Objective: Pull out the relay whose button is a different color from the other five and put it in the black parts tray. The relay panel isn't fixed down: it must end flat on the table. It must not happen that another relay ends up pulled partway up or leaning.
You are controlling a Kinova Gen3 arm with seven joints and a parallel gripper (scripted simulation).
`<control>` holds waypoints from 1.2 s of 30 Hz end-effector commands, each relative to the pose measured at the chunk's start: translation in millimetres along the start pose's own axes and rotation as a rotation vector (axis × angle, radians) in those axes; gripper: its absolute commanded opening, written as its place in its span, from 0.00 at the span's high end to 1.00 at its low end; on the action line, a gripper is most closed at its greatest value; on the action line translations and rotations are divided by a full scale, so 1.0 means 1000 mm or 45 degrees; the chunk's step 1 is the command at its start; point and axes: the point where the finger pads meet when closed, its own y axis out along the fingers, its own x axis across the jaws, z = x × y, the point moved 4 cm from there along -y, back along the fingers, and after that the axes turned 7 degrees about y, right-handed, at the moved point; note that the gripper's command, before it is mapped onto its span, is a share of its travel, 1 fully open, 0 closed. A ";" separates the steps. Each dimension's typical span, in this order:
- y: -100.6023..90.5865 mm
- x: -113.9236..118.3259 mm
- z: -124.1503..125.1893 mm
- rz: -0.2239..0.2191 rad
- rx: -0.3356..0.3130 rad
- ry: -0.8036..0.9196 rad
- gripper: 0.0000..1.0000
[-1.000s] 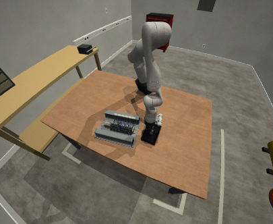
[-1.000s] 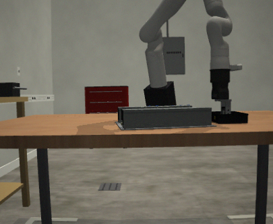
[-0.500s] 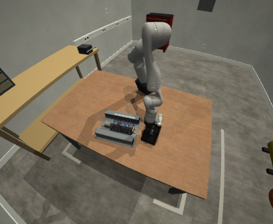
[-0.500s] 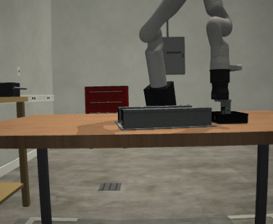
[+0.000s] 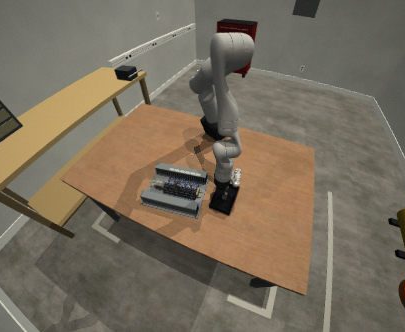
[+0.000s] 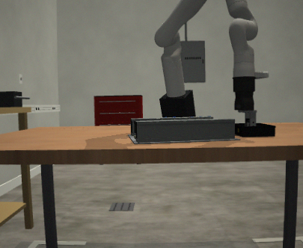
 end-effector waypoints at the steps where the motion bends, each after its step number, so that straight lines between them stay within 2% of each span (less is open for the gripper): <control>1: 0.001 0.002 0.003 -0.009 0.008 -0.006 1.00; 36: 0.001 0.007 0.004 -0.009 0.008 -0.006 1.00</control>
